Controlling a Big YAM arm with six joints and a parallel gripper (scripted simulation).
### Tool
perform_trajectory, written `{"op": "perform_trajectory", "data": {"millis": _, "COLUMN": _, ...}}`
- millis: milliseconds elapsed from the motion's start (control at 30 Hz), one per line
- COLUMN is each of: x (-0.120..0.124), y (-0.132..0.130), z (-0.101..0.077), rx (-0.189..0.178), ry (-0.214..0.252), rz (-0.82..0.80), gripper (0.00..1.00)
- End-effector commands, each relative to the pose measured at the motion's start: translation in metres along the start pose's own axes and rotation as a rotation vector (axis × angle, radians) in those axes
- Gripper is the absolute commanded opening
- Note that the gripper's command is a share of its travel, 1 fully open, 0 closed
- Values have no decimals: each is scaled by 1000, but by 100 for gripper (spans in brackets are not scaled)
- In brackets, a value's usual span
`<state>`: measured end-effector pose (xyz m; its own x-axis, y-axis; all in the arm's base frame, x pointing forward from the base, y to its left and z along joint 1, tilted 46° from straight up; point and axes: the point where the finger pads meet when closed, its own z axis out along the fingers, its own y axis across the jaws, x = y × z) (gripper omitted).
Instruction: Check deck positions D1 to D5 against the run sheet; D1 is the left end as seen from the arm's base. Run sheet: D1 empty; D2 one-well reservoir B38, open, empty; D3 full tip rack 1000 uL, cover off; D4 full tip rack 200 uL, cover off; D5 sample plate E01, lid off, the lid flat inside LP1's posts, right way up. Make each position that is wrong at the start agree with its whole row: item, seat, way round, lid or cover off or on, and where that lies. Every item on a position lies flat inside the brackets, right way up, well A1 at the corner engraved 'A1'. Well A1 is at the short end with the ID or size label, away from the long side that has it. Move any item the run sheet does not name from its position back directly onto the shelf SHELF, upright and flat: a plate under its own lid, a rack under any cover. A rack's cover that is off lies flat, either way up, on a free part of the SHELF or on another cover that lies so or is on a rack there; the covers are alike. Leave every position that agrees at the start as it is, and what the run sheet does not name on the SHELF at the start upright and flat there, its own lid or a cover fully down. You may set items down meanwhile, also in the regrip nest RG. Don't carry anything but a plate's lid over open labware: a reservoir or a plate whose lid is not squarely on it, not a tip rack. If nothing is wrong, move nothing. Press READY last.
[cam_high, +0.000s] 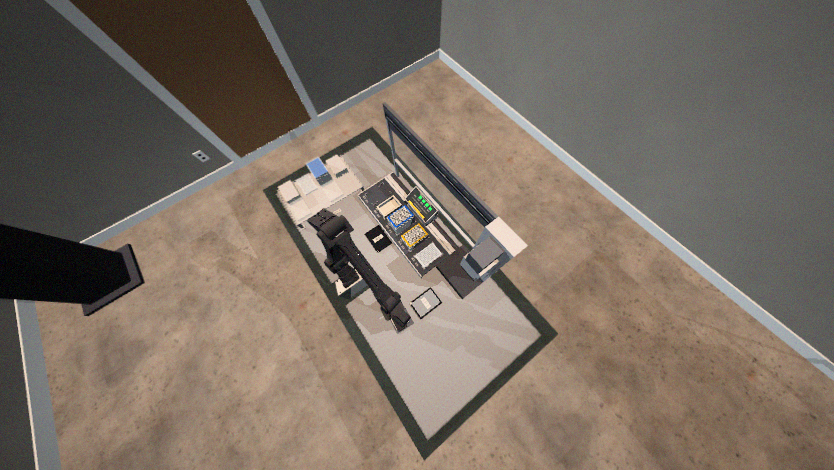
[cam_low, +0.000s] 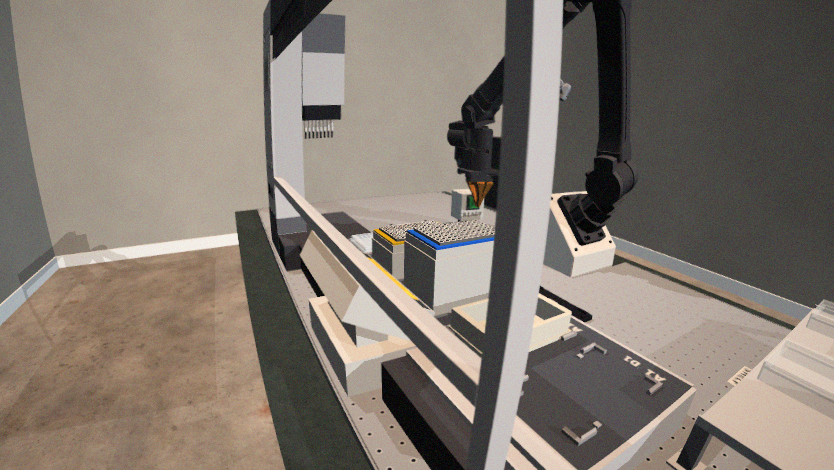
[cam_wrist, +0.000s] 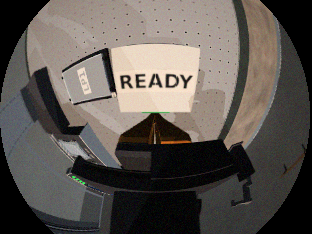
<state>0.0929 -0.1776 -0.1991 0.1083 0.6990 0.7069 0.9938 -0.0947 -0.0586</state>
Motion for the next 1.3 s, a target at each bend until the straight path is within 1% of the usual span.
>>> {"op": "perform_trajectory", "data": {"millis": 0, "x": -5, "y": 2, "z": -2, "rx": 4, "ry": 3, "rz": -9, "gripper": 0}}
{"op": "perform_trajectory", "data": {"millis": 1133, "x": -5, "y": 2, "z": -2, "rx": 4, "ry": 3, "rz": -9, "gripper": 0}}
{"op": "perform_trajectory", "data": {"millis": 1267, "x": -19, "y": 7, "z": -10, "rx": -7, "ry": -22, "rz": -13, "gripper": 0}}
